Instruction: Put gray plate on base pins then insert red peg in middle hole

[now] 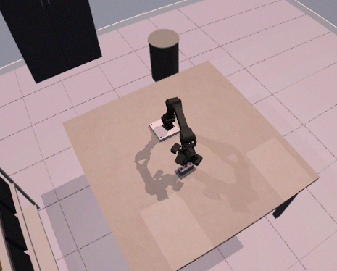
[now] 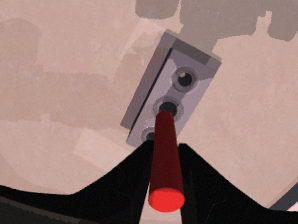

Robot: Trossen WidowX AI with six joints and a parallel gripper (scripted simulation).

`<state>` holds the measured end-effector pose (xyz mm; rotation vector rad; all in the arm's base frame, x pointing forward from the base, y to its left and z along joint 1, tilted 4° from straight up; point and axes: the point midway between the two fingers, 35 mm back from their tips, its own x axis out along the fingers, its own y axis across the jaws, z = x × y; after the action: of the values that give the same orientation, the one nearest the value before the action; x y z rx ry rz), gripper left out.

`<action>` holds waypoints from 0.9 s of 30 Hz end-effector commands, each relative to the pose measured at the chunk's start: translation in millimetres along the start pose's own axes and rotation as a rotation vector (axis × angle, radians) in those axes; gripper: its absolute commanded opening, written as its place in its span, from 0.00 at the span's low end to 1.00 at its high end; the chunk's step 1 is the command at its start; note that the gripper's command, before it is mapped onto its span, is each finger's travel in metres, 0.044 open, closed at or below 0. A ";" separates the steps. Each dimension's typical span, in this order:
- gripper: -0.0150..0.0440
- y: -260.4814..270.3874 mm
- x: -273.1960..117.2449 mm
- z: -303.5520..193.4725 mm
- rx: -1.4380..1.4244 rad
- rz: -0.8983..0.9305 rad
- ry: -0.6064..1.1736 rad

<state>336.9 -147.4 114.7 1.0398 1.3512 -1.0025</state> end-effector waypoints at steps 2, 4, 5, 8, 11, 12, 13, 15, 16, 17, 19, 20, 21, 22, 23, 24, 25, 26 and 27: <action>0.25 -0.7 1.9 0.2 -0.004 -0.008 0.003; 0.25 -0.5 1.4 0.1 -0.003 -0.006 0.002; 0.25 -0.4 0.9 0.1 -0.002 -0.004 0.002; 0.25 0.0 0.0 0.0 0.000 0.000 0.000; 0.25 0.0 0.0 0.0 0.000 0.000 0.000; 0.25 0.0 0.0 0.0 0.000 0.000 0.000; 0.25 -1.1 0.0 0.9 0.000 0.000 0.000; 0.25 -2.4 0.0 1.1 0.000 0.000 0.000; 0.25 -2.7 0.0 1.3 0.000 0.000 0.000; 0.25 -3.2 0.0 1.6 0.000 0.000 0.000; 0.25 -3.6 0.0 2.2 0.000 0.000 0.000; 0.25 -3.5 0.0 2.4 0.000 0.000 0.000; 0.25 -3.3 0.0 2.5 0.000 0.000 0.000; 0.25 -3.0 0.0 2.4 0.000 0.000 0.000; 0.25 -2.6 0.0 2.4 0.000 0.000 0.000; 0.25 -2.3 0.0 2.3 0.000 0.000 0.000; 0.25 -2.3 0.3 2.3 0.000 0.000 0.000; 0.25 -2.3 0.8 2.3 0.000 -0.001 0.000; 0.25 -2.3 1.5 2.3 0.000 -0.001 0.000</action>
<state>334.7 -150.0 114.8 1.0431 1.3503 -1.0057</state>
